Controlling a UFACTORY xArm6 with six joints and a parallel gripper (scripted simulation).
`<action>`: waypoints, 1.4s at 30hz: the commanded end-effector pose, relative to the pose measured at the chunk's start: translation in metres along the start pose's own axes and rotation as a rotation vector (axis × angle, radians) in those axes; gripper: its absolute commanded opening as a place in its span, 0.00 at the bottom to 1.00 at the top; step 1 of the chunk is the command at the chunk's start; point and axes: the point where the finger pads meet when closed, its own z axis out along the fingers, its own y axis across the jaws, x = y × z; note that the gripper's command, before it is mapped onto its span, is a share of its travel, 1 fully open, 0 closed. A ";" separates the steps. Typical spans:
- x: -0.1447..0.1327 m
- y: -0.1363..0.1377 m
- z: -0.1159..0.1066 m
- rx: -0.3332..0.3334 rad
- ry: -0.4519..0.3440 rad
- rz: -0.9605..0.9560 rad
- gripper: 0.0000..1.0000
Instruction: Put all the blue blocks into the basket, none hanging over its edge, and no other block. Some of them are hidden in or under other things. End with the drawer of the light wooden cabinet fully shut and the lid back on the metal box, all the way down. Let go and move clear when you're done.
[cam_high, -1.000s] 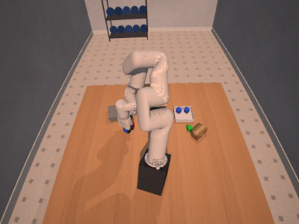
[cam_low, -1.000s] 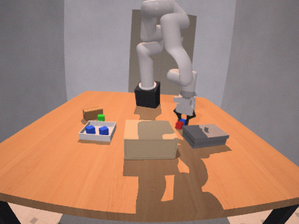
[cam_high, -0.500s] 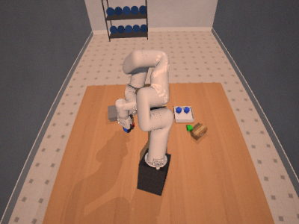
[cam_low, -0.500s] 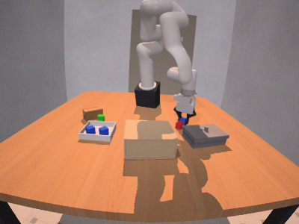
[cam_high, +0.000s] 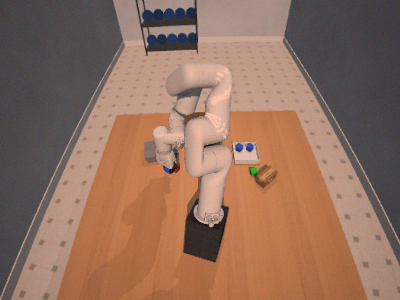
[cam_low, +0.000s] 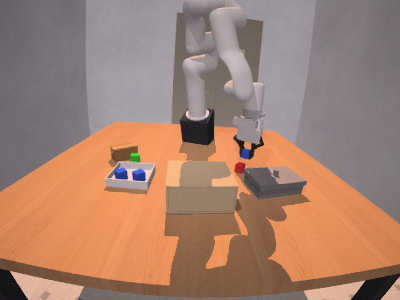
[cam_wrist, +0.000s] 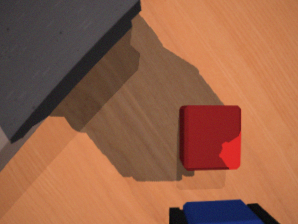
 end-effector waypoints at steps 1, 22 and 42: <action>0.001 -0.001 -0.023 -0.005 -0.002 -0.001 0.00; 0.001 -0.001 -0.100 -0.005 -0.002 -0.001 0.00; 0.001 -0.001 -0.122 -0.005 -0.002 -0.002 0.00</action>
